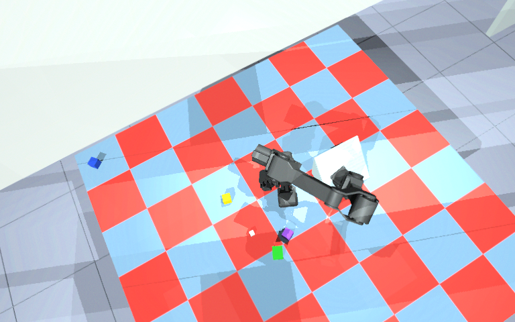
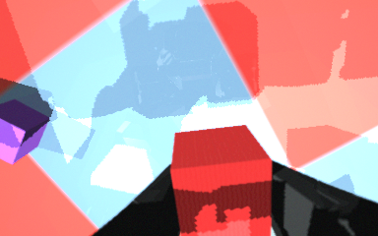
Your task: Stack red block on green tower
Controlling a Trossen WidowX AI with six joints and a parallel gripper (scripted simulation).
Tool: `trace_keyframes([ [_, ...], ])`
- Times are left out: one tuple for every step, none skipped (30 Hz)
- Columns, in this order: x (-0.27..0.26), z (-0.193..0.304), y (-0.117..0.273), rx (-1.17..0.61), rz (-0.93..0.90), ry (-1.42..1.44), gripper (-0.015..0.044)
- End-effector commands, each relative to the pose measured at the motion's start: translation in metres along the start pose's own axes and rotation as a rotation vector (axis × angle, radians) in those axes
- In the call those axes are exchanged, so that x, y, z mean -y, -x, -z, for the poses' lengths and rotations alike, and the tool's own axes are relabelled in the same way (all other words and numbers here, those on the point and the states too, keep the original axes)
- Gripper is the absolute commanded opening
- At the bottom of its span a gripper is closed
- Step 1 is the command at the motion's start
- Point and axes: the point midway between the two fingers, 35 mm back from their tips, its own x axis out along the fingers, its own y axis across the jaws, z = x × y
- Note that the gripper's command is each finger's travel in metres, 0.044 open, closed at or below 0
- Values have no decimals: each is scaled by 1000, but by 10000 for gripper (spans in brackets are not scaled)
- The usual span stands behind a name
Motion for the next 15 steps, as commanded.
trace_keyframes([
  [-1,0,19,4,9,9,0],
  [-1,0,23,4,9,9,0],
  [-1,0,28,4,9,9,0],
  [-1,0,33,4,9,9,0],
  [-1,1,37,4,9,9,0],
  [-1,1,41,4,9,9,0],
  [-1,1,43,4,9,9,0],
  [-1,1,43,4,9,9,0],
  [-1,1,43,4,9,9,0],
  [0,-1,39,10,6,5,0],
  [0,-1,41,7,7,6,0],
  [0,0,43,5,9,8,0],
  [0,0,43,4,9,9,0],
  [-1,-1,44,4,10,9,0],
  [-4,-3,44,6,11,8,0],
])
